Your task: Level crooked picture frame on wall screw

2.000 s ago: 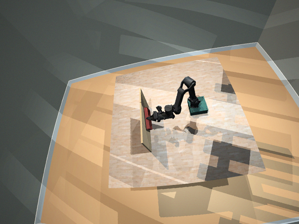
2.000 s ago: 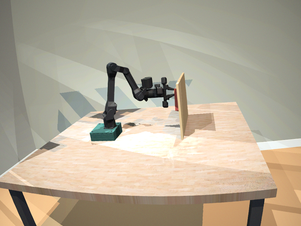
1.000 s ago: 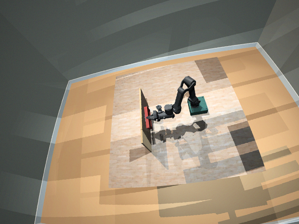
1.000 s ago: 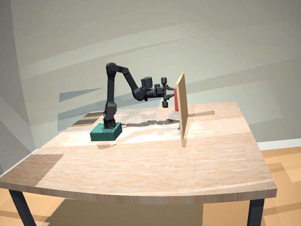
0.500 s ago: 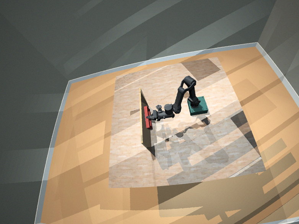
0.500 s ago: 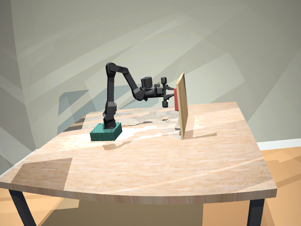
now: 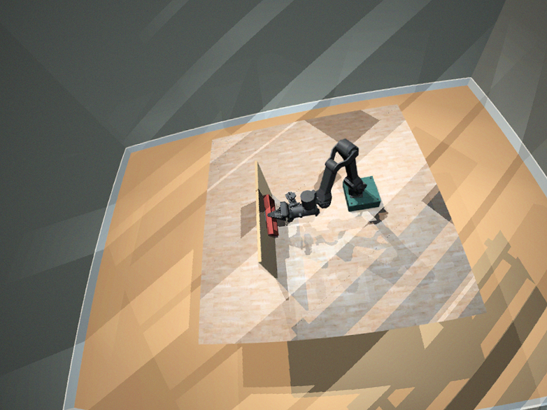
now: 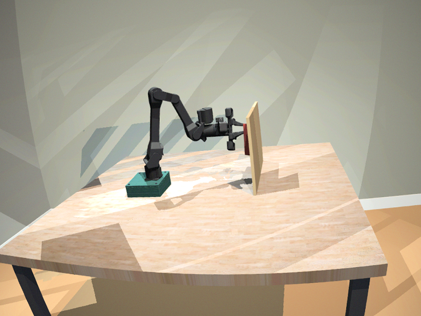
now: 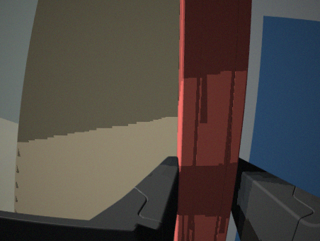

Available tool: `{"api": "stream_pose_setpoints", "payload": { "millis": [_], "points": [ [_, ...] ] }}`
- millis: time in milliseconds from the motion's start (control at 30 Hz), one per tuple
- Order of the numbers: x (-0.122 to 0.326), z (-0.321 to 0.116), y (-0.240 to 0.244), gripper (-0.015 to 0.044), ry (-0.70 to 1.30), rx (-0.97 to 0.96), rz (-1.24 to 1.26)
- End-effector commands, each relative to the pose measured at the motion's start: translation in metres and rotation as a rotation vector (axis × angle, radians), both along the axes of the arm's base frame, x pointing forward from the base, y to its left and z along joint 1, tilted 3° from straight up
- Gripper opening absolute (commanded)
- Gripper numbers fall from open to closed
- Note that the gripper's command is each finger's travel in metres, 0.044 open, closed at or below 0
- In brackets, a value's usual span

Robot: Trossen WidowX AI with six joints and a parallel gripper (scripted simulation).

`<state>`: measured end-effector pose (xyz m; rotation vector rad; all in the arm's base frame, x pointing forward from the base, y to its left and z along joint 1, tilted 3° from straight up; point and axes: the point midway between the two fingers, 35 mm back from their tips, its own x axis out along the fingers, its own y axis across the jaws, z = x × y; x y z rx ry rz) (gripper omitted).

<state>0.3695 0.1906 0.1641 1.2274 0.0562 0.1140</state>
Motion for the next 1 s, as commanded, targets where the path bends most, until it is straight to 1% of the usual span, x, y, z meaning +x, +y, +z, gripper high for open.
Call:
{"api": "stream_pose_setpoints", "payload": {
  "millis": [0, 967],
  "points": [
    [0.0001, 0.0019, 0.0008, 0.0, -0.007, 0.01, 0.005],
    [0.0006, -0.0046, -0.0026, 0.0, -0.006, 0.004, -0.001]
  ]
}}
